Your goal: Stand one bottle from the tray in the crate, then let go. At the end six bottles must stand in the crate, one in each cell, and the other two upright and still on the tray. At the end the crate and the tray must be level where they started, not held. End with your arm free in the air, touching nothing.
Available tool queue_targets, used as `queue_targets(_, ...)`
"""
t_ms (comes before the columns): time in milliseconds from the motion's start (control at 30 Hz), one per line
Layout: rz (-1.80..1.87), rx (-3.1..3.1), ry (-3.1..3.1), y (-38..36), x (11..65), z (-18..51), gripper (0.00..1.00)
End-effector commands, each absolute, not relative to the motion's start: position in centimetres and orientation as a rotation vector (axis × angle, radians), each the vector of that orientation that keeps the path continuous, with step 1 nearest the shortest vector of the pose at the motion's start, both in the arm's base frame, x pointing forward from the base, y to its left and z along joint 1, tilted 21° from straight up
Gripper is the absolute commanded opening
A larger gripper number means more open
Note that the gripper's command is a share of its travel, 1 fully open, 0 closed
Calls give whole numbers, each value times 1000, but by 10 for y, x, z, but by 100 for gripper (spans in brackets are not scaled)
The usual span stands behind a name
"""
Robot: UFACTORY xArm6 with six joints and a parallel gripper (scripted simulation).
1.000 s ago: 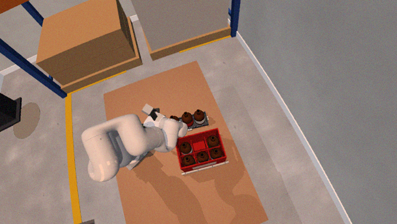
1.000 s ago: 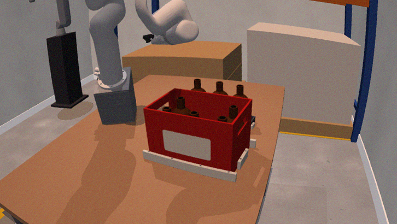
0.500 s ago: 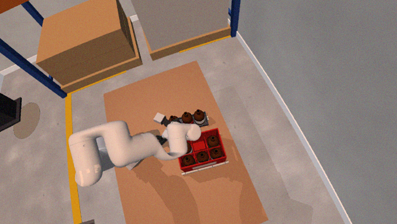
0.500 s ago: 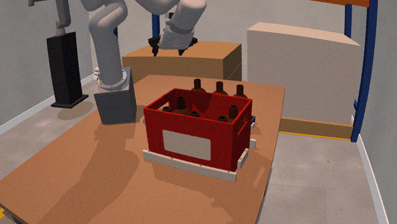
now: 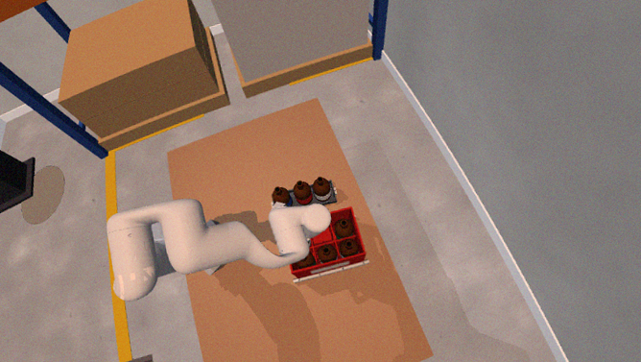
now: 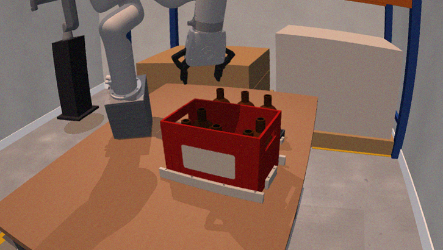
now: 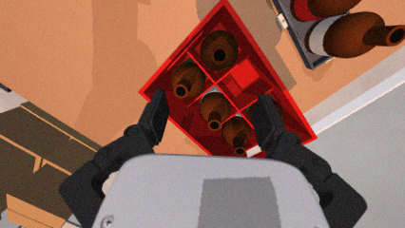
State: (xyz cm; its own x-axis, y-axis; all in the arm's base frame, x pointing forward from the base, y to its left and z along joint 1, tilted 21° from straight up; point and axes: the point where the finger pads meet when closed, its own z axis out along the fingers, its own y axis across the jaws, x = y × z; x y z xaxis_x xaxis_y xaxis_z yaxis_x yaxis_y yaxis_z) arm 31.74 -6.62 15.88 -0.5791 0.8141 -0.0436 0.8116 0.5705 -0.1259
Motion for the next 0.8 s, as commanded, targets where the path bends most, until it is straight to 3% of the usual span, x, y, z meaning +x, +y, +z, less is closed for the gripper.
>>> queue_targets(0,290,-1489,-2886,-99,344,160,100)
queue_targets(467,400,-1543,-3040,-138,375,166,100)
queue_targets(500,400,-1543,-3040,-138,375,166,0)
queue_targets(767,400,-1543,-3040,-138,375,166,0)
